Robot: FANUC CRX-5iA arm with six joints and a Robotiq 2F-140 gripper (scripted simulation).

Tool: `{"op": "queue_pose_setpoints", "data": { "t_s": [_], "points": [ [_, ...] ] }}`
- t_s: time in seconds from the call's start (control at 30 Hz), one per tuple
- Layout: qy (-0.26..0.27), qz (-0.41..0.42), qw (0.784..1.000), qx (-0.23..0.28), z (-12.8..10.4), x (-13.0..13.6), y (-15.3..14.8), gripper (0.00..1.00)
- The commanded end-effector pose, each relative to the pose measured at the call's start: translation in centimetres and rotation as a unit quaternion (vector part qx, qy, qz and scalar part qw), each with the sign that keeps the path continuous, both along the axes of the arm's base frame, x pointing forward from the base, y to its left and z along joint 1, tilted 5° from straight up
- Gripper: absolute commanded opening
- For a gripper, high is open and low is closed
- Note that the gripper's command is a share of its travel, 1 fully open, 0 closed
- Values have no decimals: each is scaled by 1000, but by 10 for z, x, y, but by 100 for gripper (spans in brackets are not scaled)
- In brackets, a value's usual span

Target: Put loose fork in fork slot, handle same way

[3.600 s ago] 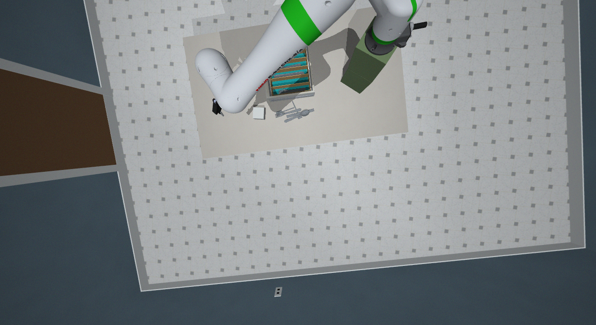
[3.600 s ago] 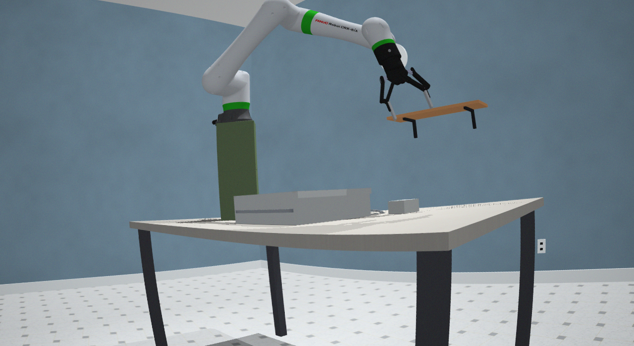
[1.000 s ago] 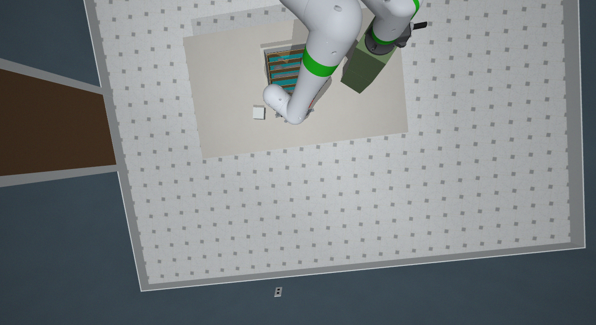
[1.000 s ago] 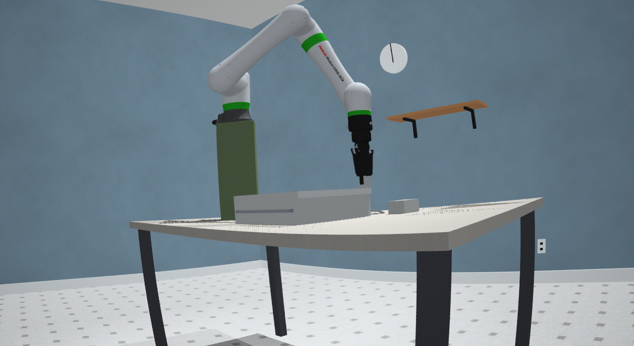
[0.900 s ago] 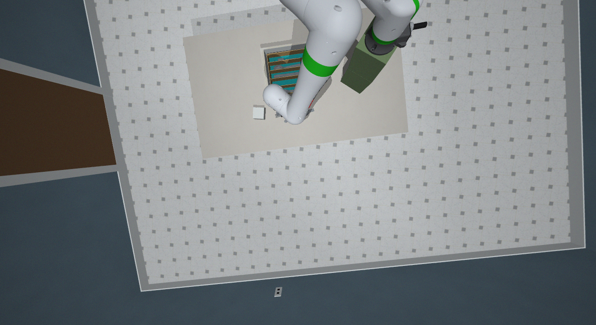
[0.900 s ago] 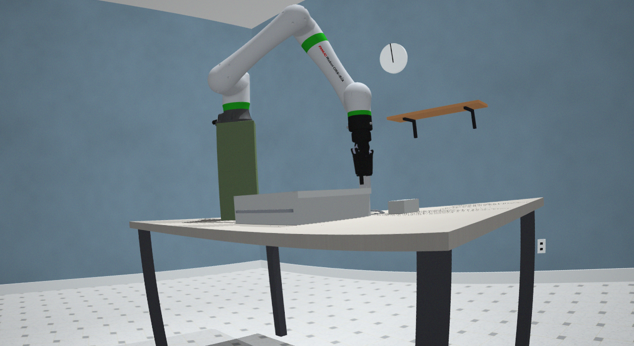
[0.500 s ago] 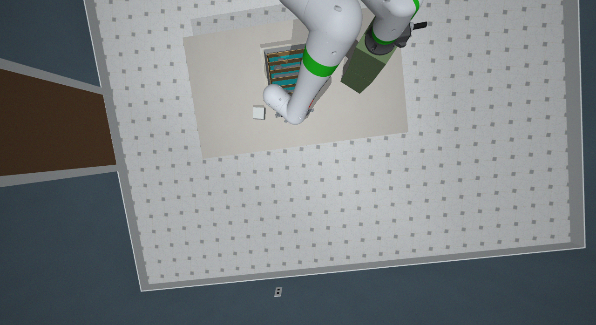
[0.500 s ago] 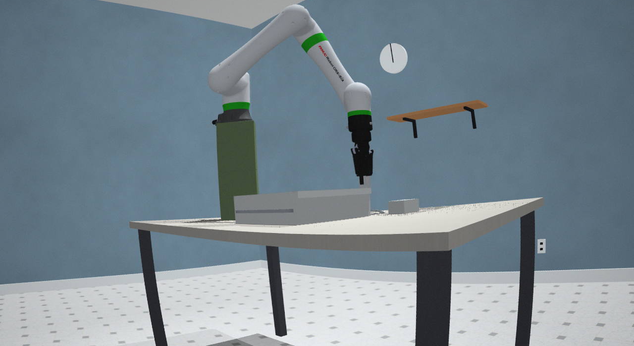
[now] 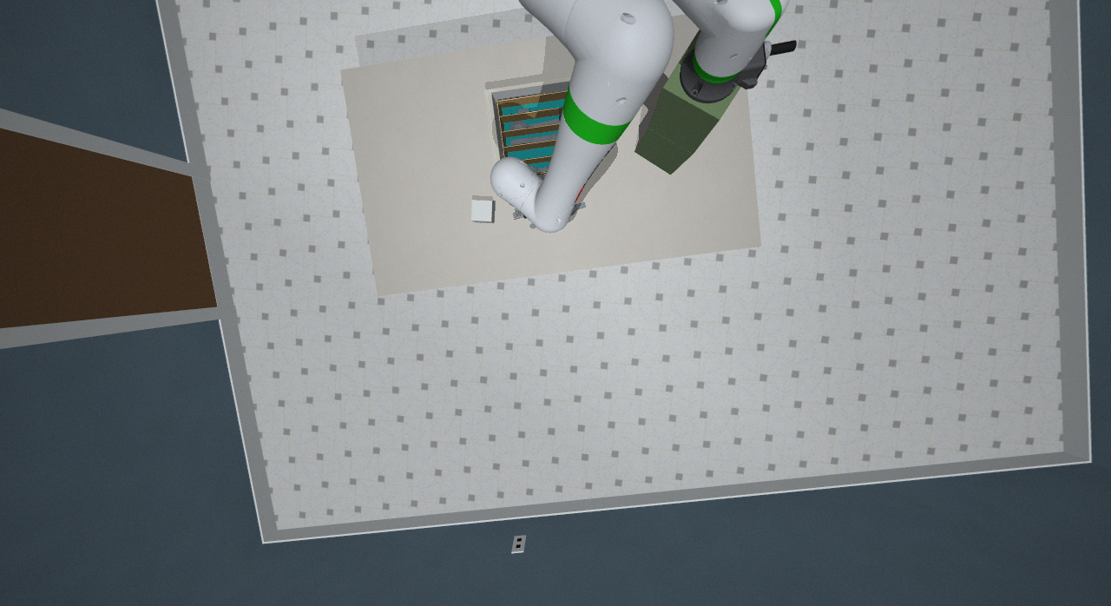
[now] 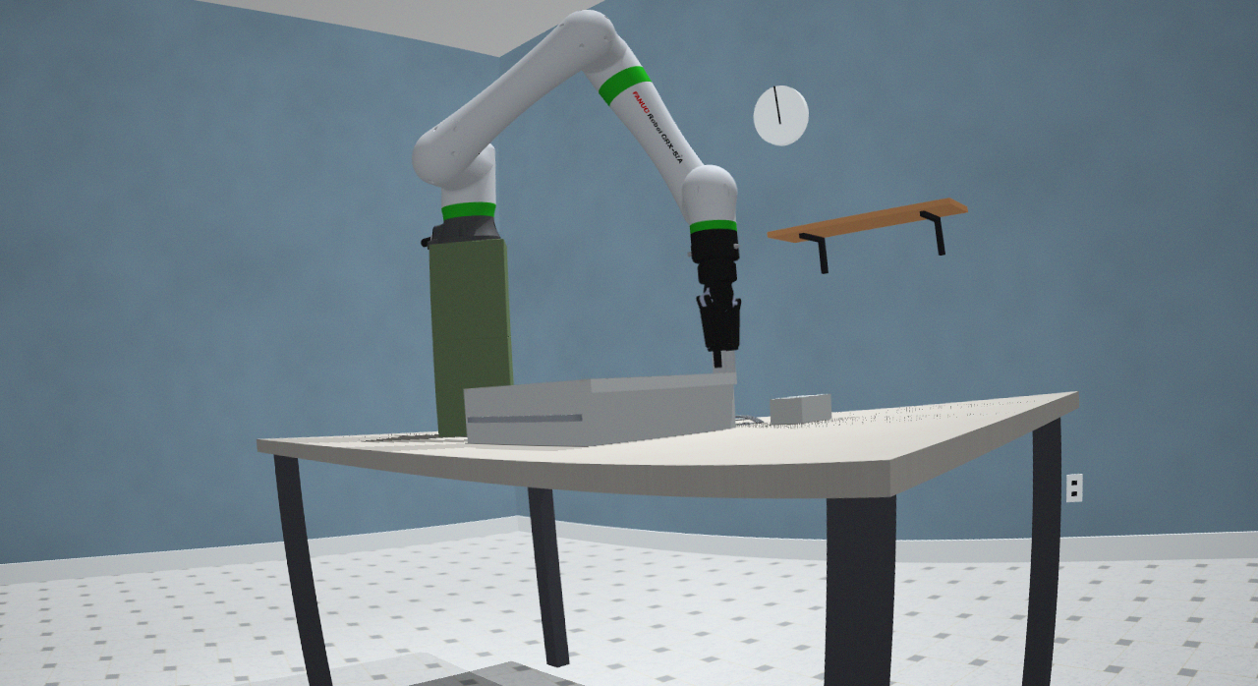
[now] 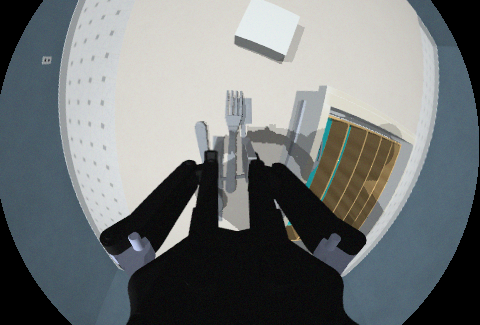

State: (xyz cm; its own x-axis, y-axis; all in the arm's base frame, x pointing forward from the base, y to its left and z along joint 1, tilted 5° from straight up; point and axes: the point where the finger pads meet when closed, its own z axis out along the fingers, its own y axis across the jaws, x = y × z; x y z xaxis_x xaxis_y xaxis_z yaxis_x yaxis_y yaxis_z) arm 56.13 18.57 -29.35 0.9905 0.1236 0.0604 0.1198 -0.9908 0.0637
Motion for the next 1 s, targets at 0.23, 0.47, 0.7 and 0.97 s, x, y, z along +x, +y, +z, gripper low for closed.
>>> {"op": "queue_pose_setpoints", "data": {
  "t_s": [0.23,0.47,0.7,0.97],
  "points": [
    [0,0,1000,0,-7,1,0,17],
    [0,0,1000,0,-17,1,-1,17],
    [0,0,1000,0,-25,2,-1,17],
    [0,0,1000,0,-36,3,-2,17]
  ]
}}
